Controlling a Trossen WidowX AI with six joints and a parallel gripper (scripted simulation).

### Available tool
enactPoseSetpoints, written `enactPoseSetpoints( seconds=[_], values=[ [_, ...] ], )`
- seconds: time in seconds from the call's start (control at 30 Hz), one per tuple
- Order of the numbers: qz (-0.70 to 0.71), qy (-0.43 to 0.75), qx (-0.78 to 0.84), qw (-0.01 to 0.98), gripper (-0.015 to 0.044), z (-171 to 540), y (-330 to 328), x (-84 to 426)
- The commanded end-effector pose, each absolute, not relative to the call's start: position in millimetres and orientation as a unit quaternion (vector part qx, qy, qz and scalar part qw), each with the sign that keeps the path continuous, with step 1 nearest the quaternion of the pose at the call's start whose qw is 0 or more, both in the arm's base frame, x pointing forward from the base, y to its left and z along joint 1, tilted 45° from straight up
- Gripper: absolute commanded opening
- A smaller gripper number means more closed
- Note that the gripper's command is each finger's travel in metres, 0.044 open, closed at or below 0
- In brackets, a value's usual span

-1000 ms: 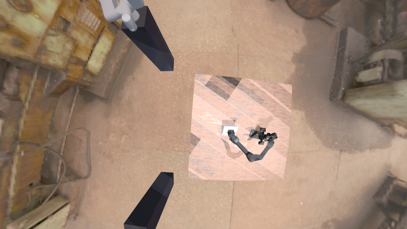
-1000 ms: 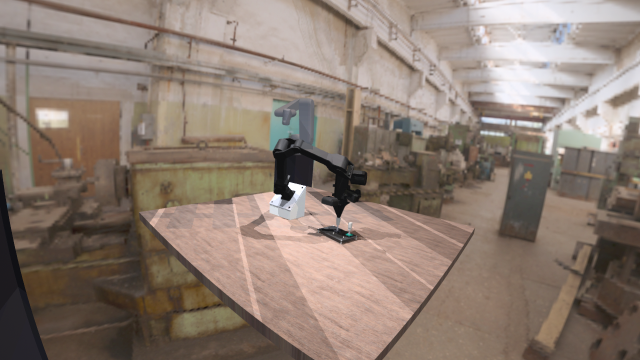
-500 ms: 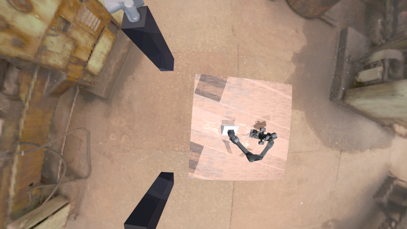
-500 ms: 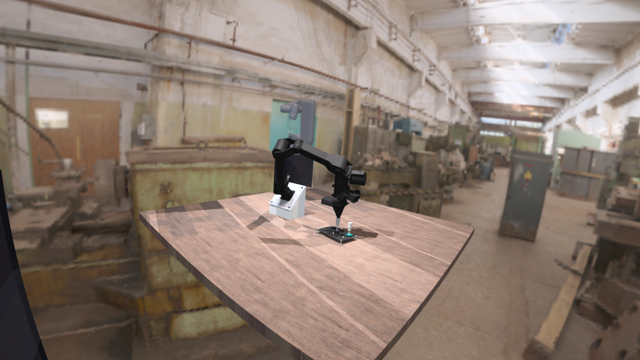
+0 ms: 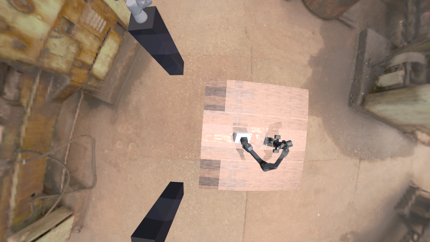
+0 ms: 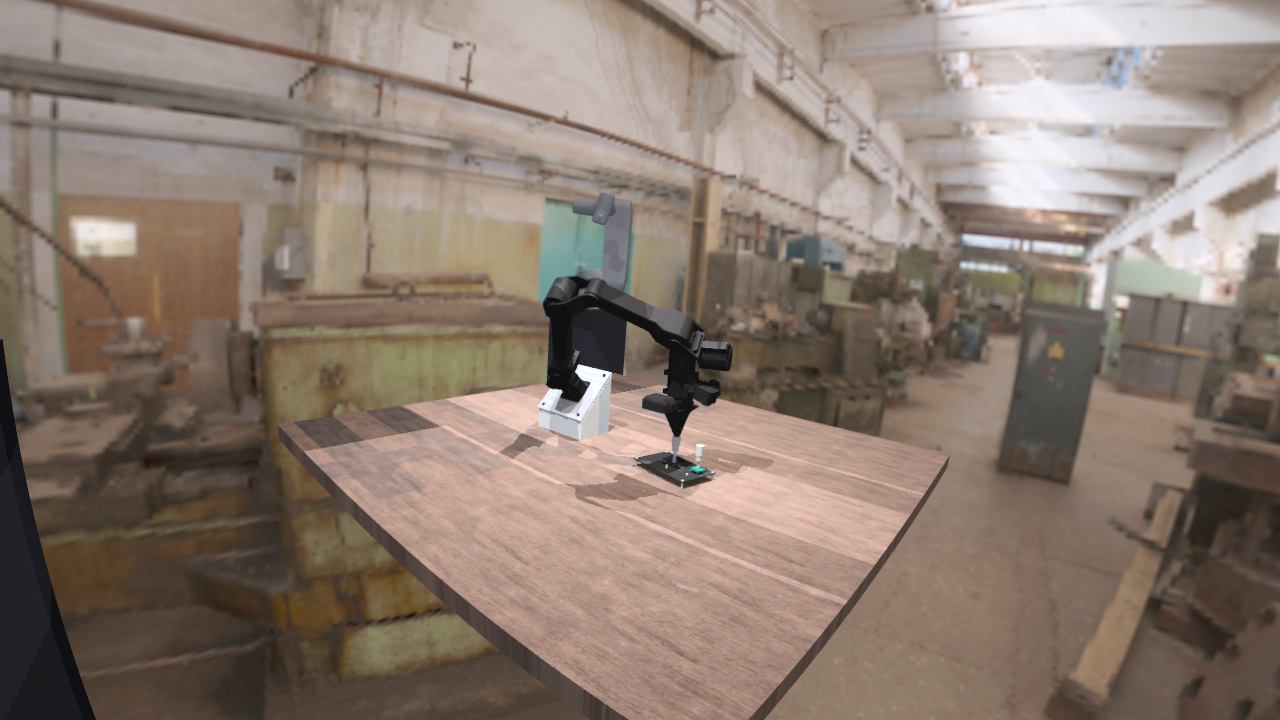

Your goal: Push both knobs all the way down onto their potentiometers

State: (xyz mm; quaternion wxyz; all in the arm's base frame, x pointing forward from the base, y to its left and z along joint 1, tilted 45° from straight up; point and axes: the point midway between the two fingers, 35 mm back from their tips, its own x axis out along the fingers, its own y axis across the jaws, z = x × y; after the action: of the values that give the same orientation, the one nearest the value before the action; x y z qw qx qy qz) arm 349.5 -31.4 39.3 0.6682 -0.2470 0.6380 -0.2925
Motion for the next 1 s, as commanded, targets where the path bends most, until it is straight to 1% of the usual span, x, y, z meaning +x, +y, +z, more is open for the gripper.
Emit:
enactPoseSetpoints(
  seconds=[0.0,0.97],
  values=[
    [-0.301,0.640,-0.241,0.664,0.0000,30.4,-44.0,350.4],
    [-0.301,0.640,-0.241,0.664,0.0000,21.3,-53.3,350.3]
  ],
)
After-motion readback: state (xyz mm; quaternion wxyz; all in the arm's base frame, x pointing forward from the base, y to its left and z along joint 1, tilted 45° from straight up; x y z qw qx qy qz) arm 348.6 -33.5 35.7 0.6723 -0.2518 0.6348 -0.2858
